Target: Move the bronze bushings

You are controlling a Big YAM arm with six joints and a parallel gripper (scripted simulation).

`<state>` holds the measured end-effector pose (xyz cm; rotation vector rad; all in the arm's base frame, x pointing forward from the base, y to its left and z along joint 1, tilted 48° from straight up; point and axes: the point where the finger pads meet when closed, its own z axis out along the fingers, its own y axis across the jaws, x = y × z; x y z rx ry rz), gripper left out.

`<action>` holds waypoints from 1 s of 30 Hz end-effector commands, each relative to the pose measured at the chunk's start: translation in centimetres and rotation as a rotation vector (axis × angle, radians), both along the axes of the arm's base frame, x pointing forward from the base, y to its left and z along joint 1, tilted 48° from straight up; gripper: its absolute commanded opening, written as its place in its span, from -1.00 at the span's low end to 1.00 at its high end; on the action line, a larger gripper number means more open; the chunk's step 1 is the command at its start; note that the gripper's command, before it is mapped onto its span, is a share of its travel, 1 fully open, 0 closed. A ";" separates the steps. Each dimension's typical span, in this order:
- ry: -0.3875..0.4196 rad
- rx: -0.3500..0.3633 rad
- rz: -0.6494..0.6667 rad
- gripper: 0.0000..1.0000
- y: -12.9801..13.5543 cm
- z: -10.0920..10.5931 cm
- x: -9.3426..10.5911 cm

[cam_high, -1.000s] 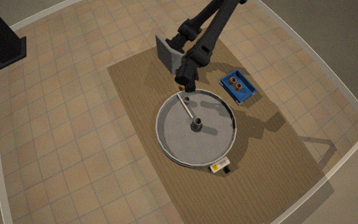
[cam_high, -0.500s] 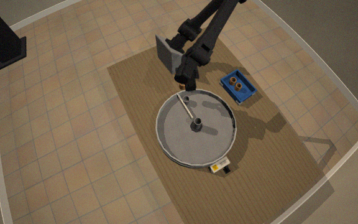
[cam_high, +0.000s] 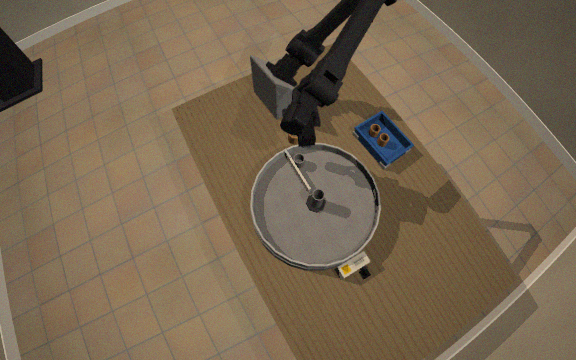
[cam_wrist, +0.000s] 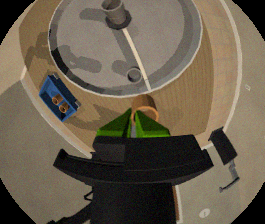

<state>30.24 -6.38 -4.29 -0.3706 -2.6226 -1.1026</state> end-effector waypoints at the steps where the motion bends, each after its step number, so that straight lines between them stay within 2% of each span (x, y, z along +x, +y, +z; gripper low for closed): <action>1: -0.052 -0.027 0.010 -1.00 -1.1 0.8 1.9; 17: -0.052 -0.027 0.011 -1.00 -1.0 0.9 1.9; 23: -0.028 -0.019 -0.001 -1.00 -0.3 1.2 1.6; 27: -0.002 -0.004 0.007 -1.00 1.4 1.7 0.7; 30: -0.017 -0.011 0.007 -1.00 2.0 2.8 1.8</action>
